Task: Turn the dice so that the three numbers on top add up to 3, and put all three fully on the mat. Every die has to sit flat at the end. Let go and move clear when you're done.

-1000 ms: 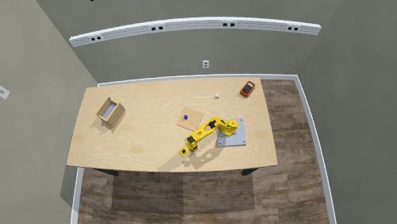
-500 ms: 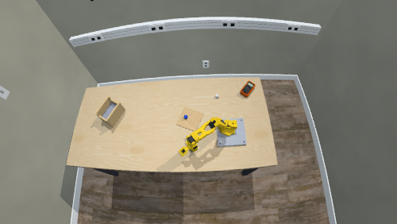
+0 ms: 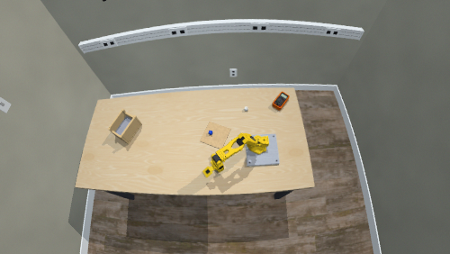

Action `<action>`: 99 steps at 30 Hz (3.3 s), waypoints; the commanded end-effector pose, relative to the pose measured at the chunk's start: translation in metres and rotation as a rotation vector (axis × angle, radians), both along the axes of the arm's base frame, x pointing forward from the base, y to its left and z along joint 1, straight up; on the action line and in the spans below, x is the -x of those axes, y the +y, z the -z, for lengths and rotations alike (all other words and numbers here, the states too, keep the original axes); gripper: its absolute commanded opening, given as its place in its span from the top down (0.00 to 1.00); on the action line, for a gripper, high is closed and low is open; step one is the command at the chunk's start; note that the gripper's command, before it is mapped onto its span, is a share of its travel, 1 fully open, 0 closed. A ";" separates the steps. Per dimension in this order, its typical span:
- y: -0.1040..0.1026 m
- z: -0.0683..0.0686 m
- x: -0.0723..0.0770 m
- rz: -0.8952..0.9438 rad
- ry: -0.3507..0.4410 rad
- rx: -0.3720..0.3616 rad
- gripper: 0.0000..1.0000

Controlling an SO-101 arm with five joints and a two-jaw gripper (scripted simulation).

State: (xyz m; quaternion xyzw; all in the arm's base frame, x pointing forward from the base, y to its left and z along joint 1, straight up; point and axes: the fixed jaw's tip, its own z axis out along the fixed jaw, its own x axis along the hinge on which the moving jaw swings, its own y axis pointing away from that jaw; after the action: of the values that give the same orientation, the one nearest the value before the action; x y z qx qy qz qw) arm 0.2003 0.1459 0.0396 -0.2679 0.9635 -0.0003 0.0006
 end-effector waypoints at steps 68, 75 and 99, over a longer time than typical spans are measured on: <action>-0.006 0.045 -0.003 0.003 0.009 0.005 0.86; -0.007 0.045 -0.003 0.003 0.009 0.005 0.88; -0.009 0.045 -0.004 0.003 0.009 0.005 0.98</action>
State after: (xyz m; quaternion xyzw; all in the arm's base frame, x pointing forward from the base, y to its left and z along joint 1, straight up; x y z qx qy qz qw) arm 0.2074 0.1411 0.0008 -0.2647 0.9643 0.0020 0.0080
